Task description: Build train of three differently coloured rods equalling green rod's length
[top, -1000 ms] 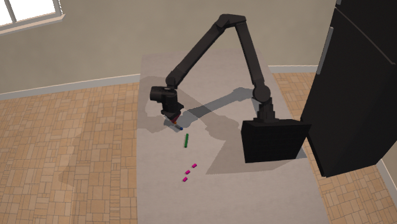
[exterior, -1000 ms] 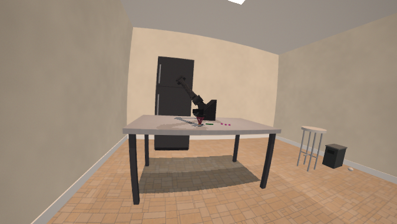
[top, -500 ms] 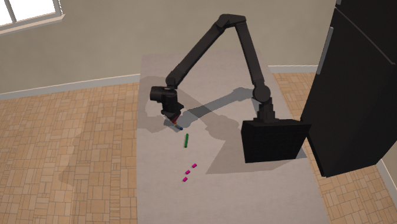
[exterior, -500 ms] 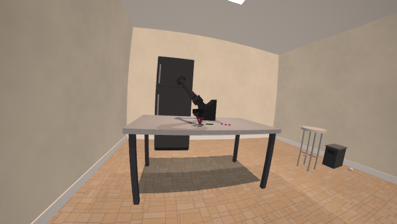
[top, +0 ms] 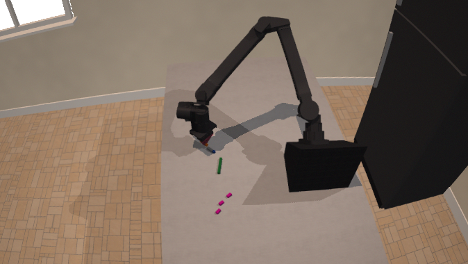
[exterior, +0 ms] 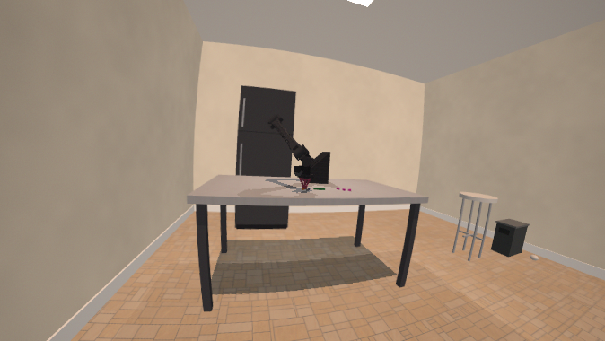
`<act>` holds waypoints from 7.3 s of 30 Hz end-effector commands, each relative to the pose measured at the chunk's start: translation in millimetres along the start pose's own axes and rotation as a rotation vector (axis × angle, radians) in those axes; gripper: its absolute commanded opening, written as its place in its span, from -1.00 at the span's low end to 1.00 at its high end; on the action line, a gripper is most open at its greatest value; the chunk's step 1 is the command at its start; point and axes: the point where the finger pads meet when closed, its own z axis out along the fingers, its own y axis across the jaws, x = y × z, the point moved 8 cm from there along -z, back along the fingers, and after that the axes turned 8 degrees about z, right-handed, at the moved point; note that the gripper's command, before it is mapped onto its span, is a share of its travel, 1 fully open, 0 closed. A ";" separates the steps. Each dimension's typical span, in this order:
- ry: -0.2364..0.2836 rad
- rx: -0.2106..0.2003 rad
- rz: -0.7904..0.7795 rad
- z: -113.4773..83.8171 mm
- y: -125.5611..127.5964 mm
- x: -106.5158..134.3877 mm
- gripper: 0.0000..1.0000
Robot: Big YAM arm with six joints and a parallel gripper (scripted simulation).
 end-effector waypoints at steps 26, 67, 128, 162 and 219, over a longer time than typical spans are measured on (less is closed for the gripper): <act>-0.023 -0.023 -0.004 -5.8 11.5 -9.7 -0.91; -0.009 -0.009 -0.003 8.5 2.1 -5.9 -0.91; -0.040 -0.044 0.022 -90.2 9.0 -15.8 -0.53; -0.033 -0.039 0.014 -102.5 8.2 -10.9 1.00; -0.033 -0.054 0.025 -202.4 7.2 -9.7 1.00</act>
